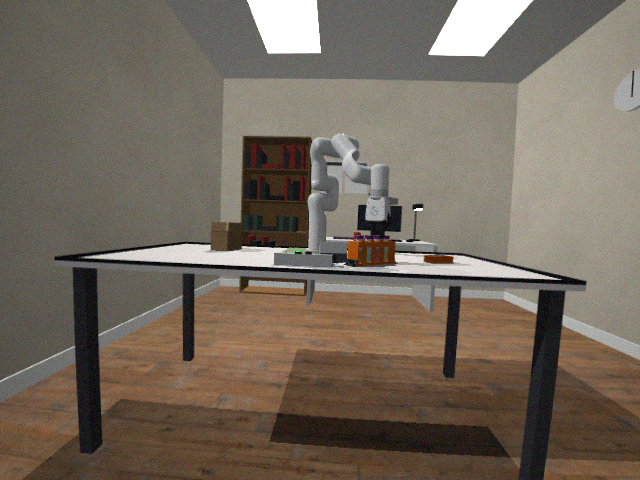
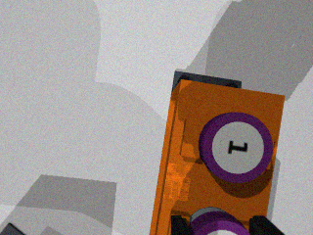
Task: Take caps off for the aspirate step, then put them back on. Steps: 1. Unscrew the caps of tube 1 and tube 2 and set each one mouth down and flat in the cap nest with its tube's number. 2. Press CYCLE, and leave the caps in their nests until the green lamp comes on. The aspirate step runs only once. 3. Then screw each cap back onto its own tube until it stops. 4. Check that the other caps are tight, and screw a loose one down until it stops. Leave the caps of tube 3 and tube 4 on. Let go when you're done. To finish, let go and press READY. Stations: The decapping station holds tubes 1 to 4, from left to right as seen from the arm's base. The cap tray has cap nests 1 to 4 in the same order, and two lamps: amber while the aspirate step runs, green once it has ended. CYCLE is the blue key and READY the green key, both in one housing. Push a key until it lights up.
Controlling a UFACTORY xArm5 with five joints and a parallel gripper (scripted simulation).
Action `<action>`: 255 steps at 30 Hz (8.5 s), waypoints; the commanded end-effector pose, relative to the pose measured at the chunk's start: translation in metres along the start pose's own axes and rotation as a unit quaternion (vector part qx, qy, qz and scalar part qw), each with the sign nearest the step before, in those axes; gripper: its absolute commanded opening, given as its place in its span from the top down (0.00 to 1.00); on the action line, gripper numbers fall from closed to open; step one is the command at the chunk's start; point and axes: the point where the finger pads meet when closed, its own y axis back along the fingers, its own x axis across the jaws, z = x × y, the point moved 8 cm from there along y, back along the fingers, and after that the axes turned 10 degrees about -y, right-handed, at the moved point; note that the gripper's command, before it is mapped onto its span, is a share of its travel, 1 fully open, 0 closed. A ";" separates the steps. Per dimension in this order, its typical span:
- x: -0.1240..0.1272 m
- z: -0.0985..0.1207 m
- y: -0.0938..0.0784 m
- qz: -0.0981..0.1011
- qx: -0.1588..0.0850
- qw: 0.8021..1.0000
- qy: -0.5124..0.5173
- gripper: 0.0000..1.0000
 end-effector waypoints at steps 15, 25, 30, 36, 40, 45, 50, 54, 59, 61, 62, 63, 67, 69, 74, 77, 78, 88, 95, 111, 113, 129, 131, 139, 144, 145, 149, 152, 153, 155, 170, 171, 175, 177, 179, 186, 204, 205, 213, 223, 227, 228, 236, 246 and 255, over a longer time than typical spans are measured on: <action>0.001 -0.001 0.000 0.003 -0.002 0.930 -0.368 1.00; 0.001 -0.001 0.000 0.003 -0.002 0.893 -0.450 1.00; 0.001 -0.001 0.000 0.003 -0.002 0.893 -0.450 0.54; 0.001 -0.001 0.000 0.003 -0.002 0.893 -0.450 0.54; 0.001 -0.001 0.000 0.003 -0.002 0.893 -0.450 0.54; 0.001 -0.001 0.001 0.002 -0.002 0.942 -0.335 0.54; 0.001 -0.001 0.001 0.002 -0.002 0.966 -0.260 0.54; 0.001 -0.001 0.001 0.002 -0.002 0.978 -0.208 0.54; 0.001 -0.001 0.001 0.002 -0.003 0.994 -0.109 0.54; 0.001 -0.001 0.001 0.002 -0.003 0.997 -0.075 0.54; 0.001 -0.001 0.001 0.002 -0.003 0.998 -0.057 0.54; 0.001 -0.001 0.001 0.002 -0.003 0.999 -0.039 0.54; 0.001 -0.001 0.001 0.001 -0.003 1.000 0.031 0.54; 0.001 -0.001 0.001 0.001 -0.003 0.998 0.067 0.54; 0.001 -0.001 0.001 0.001 -0.003 0.988 0.152 0.54; 0.001 -0.001 0.001 0.001 -0.003 0.980 0.200 0.54; 0.001 -0.001 0.001 0.001 -0.003 0.976 0.217 0.54; 0.001 -0.001 0.001 0.001 -0.003 0.962 0.273 0.54; 0.001 -0.001 0.001 0.001 -0.003 0.962 0.273 1.00; 0.001 -0.001 0.001 0.001 -0.003 0.984 0.176 1.00; 0.001 -0.001 0.001 0.001 -0.003 0.992 0.126 1.00; 0.001 -0.001 0.000 0.002 -0.002 0.989 -0.145 1.00; 0.001 -0.001 0.000 0.002 -0.002 0.984 -0.179 1.00; 0.001 -0.001 0.000 0.002 -0.002 0.954 -0.300 1.00; 0.001 -0.001 0.000 0.003 -0.002 0.920 -0.392 1.00; 0.001 -0.001 0.000 0.003 -0.002 0.913 -0.407 1.00; 0.001 -0.001 0.000 0.003 -0.002 0.911 -0.412 1.00; 0.001 -0.001 0.000 0.003 -0.002 0.911 -0.412 1.00; 0.001 -0.001 0.000 0.003 -0.002 0.911 -0.412 1.00; 0.001 -0.001 0.000 0.003 -0.002 0.911 -0.412 0.54; 0.001 -0.001 0.009 0.003 -0.002 0.911 -0.412 0.54; 0.001 -0.001 0.012 0.003 -0.002 0.911 -0.412 0.54; 0.001 -0.001 0.018 0.003 -0.002 0.911 -0.412 0.54; 0.001 -0.001 0.024 0.003 -0.002 0.911 -0.412 0.54; 0.001 -0.001 0.030 0.003 -0.002 0.911 -0.412 0.54; 0.001 -0.001 0.046 0.003 -0.002 0.911 -0.412 0.54; 0.002 0.050 0.046 0.002 -0.003 0.990 -0.143 0.54; 0.002 0.051 0.046 0.002 -0.003 0.992 -0.126 0.54; 0.002 0.051 0.046 0.002 -0.003 1.000 0.005 0.54; 0.002 0.051 0.046 0.001 -0.003 0.999 0.048 0.54; 0.002 0.051 0.040 0.001 -0.003 0.999 0.048 0.54; 0.002 0.051 0.037 0.001 -0.003 0.999 0.048 0.54; 0.002 0.051 0.013 0.001 -0.003 0.999 0.048 0.54; 0.002 0.051 0.011 0.001 -0.003 0.999 0.048 0.54; 0.002 0.051 0.008 0.001 -0.003 0.999 0.048 0.54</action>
